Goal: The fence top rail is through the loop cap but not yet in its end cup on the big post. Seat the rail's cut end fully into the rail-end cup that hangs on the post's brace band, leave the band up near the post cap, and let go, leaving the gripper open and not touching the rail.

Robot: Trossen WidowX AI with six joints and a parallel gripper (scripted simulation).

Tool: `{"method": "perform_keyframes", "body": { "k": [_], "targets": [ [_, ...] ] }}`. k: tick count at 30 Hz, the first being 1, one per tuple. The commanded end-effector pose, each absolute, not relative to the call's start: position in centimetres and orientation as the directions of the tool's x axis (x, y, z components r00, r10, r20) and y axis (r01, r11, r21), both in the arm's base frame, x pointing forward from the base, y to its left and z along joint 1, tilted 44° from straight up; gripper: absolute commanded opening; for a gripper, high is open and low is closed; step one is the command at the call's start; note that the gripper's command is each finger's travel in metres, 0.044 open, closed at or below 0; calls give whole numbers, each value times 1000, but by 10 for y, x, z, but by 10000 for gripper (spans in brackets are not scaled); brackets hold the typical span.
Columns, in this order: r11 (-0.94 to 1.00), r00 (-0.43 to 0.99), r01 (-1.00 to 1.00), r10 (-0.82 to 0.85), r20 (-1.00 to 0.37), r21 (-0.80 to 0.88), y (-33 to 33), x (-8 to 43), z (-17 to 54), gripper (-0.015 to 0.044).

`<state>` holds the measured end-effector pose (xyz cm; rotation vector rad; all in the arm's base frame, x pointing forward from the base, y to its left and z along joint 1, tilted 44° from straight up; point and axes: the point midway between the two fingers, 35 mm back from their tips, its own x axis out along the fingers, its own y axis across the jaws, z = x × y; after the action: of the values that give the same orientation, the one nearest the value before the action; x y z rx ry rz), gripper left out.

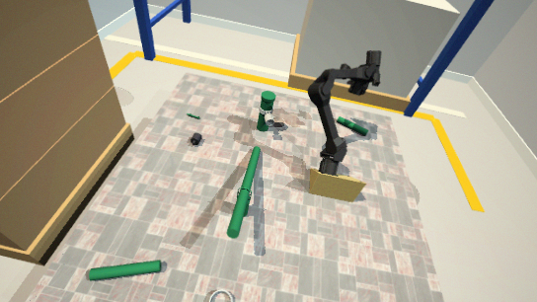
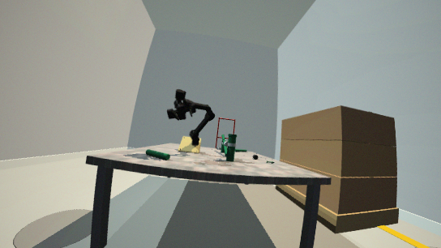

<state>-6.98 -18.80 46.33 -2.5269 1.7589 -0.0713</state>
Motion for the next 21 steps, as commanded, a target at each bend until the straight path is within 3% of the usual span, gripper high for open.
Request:
{"method": "perform_keyframes", "body": {
  "k": [1,10,21],
  "targets": [
    [-347,348,-934,-938,3,-81,-188,-70,463,426],
    [-380,397,-857,-917,23,-347,-212,-58,464,440],
    [-367,483,-623,-875,30,-691,-246,-26,460,440]
  ]
}}
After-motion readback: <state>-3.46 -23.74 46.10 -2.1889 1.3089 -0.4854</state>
